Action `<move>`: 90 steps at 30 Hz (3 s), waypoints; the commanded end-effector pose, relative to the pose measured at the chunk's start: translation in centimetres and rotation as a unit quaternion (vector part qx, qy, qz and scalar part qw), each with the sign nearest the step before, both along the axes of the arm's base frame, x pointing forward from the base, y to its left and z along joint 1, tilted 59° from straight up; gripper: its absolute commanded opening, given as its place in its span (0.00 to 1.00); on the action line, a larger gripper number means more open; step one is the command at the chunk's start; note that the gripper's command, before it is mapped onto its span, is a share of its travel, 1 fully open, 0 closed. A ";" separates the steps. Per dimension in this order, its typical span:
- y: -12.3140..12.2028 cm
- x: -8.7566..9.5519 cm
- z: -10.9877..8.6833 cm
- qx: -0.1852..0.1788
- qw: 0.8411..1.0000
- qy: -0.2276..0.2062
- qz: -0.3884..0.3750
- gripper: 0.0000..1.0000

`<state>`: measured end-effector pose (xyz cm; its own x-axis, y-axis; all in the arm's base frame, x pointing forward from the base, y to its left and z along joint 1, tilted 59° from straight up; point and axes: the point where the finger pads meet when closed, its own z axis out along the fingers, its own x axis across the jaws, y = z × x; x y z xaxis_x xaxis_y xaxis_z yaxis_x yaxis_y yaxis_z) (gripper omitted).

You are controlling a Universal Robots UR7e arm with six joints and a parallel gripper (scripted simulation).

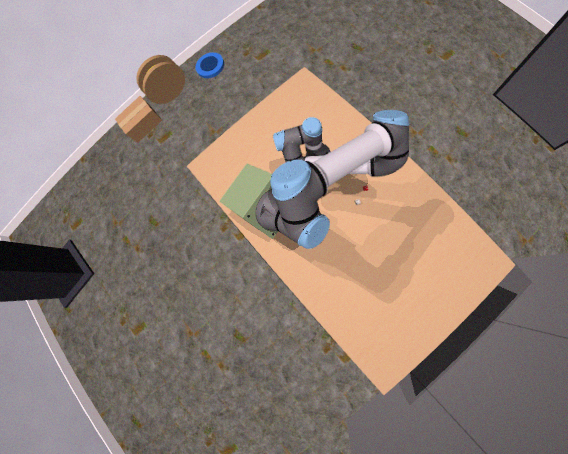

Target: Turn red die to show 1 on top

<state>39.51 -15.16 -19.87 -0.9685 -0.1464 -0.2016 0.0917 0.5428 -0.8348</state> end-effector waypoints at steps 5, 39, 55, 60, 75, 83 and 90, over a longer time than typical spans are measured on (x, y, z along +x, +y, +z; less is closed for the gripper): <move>0.1 0.0 0.1 0.000 1.000 0.000 0.000 1.00; 9.0 -2.5 5.6 0.000 1.000 0.000 0.000 1.00; 9.3 -2.6 5.8 0.000 1.000 0.000 0.000 1.00; 9.1 -2.2 6.2 0.003 1.000 -0.006 -0.004 1.00; 4.5 2.2 14.3 0.040 0.992 -0.100 -0.069 1.00; 0.8 3.7 20.2 0.057 0.979 -0.165 -0.108 1.00; -2.4 4.1 25.5 0.065 0.964 -0.220 -0.138 1.00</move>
<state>43.30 -16.00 2.90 -0.8181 0.1236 -0.5616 0.5266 0.5533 -0.6454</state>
